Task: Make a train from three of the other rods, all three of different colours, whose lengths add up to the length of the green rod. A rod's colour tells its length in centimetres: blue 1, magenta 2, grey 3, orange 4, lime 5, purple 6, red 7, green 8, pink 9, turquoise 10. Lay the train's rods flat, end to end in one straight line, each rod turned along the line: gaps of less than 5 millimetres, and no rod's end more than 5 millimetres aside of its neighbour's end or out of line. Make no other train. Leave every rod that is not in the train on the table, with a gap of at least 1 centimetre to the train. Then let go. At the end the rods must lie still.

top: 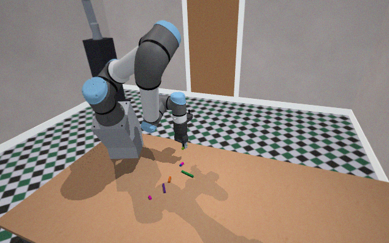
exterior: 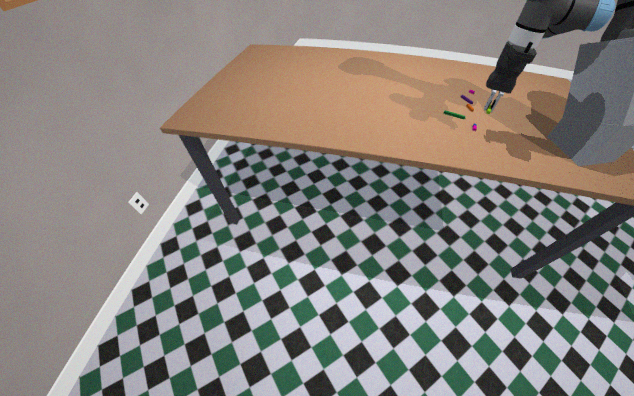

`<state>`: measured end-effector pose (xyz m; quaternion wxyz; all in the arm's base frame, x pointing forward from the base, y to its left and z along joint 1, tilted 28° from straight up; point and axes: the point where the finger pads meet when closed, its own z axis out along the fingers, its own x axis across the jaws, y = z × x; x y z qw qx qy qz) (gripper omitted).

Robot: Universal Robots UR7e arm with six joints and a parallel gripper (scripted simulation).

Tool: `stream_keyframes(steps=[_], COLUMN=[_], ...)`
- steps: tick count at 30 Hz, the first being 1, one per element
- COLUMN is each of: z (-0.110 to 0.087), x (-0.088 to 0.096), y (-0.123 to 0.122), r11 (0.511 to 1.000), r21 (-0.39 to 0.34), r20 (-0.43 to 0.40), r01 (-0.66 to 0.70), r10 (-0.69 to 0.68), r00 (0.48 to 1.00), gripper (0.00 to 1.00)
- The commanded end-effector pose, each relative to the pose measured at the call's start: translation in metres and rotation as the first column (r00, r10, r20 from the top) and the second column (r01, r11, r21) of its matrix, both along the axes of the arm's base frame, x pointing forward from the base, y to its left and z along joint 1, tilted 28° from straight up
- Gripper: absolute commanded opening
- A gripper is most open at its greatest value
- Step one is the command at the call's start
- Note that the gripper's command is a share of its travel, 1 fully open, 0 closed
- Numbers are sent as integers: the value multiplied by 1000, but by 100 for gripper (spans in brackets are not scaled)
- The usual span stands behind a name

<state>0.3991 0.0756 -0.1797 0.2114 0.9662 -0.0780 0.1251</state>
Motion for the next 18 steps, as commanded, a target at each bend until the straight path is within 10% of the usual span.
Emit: stream_keyframes(steps=[1, 18], z=[0, -33], x=[0, 9], y=[0, -15], r11=[1000, 1000], r21=[0, 1], r20=[1, 0], r01=[-1, -1], r10=[1, 1], r00=[1000, 1000], gripper=[24, 24])
